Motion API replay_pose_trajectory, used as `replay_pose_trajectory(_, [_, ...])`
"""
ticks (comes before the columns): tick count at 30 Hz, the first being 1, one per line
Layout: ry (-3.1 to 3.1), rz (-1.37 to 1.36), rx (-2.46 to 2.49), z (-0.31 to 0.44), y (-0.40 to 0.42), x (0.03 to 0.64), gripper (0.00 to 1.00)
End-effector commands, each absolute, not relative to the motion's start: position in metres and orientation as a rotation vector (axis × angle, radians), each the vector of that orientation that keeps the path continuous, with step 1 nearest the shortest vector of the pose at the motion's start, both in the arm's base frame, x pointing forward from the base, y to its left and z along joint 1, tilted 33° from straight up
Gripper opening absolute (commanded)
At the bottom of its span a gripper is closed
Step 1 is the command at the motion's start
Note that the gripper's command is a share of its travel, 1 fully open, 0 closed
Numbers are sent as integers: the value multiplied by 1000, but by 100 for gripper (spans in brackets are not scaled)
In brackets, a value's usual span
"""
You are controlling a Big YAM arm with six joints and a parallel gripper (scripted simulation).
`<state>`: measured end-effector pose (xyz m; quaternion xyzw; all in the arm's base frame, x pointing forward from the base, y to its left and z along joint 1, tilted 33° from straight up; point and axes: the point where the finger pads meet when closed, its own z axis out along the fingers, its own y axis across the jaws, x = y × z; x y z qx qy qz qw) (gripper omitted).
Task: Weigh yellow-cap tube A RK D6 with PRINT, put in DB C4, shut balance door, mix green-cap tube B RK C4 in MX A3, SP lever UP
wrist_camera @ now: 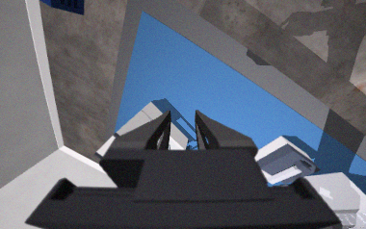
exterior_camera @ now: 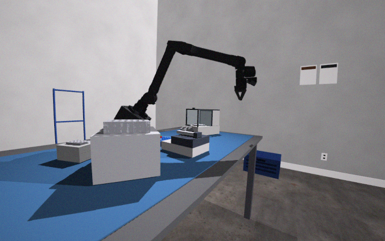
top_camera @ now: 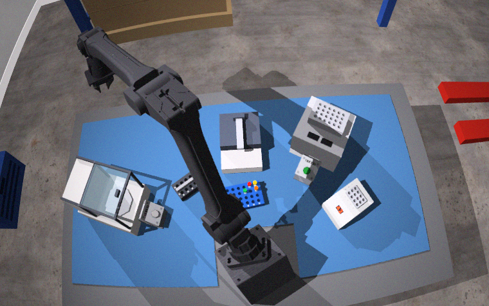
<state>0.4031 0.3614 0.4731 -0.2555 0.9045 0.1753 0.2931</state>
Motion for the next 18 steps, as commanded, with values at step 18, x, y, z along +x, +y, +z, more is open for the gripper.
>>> replay_pose_trajectory(18, [2499, 544, -196, 411, 352, 274, 30])
